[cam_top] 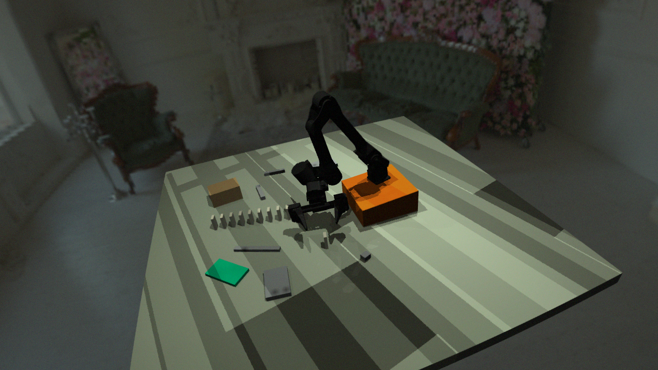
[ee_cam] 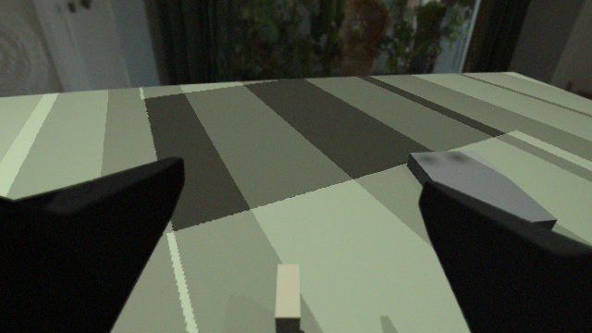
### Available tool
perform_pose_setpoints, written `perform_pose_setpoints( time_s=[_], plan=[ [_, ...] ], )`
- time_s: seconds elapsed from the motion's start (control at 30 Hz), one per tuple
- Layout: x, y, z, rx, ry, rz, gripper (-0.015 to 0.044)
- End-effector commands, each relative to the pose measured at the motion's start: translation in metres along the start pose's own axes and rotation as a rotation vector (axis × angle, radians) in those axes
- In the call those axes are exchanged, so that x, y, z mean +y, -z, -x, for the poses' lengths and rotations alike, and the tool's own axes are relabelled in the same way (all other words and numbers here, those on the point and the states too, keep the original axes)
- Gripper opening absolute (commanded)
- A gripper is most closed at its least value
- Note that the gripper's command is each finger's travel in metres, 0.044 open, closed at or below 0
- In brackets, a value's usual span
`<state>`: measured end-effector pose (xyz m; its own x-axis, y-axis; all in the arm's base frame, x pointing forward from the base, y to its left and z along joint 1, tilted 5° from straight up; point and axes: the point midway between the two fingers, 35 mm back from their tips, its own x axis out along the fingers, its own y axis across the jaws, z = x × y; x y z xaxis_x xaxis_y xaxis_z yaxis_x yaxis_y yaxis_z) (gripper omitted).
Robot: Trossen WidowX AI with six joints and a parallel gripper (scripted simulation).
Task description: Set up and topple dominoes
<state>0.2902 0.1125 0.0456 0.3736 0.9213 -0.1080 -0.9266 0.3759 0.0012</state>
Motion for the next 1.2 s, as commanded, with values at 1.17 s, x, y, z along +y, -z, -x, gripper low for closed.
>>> perform_pose_setpoints(
  time_s=[1.17],
  plan=[
    [-0.001, -0.037, -0.028, 0.981, 1.078, -1.205, 0.0440]
  ],
)
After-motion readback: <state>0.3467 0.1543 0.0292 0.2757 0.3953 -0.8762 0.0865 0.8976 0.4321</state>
